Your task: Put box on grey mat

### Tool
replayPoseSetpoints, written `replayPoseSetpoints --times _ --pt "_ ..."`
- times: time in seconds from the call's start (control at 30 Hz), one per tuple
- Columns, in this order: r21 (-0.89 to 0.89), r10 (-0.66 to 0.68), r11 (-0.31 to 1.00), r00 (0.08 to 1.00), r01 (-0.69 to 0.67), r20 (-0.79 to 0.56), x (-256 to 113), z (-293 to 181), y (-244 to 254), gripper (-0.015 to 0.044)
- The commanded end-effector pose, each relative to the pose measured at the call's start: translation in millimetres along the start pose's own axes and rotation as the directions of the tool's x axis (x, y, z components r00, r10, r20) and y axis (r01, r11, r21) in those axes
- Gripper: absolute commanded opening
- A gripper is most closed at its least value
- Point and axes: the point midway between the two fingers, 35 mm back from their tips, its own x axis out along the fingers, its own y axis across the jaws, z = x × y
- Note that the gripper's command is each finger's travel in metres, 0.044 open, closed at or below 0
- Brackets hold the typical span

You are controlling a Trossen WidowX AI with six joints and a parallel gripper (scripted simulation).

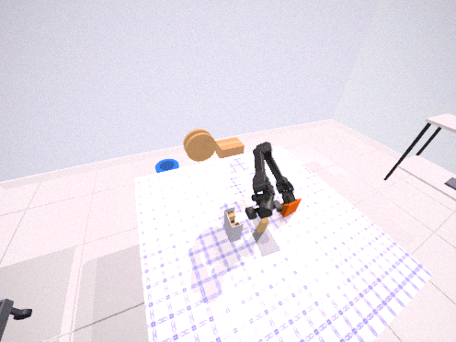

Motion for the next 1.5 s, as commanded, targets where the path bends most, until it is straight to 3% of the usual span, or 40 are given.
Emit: replayPoseSetpoints --times 0.0,0.7,0.93,1.47 --pt "0.002 -0.004 1.0 1.0 0.004 -0.001 1 -9 -1 0.0" --pt "-0.001 0.0 1.0 1.0 0.0 -0.001 0 -18 0 0.0" --pt "0.022 0.229 0.974 0.969 -0.228 -0.091 -56 -21 -9 0.0" --pt "0.016 0.213 0.977 0.973 -0.212 -0.092 -54 -23 -7 0.0"
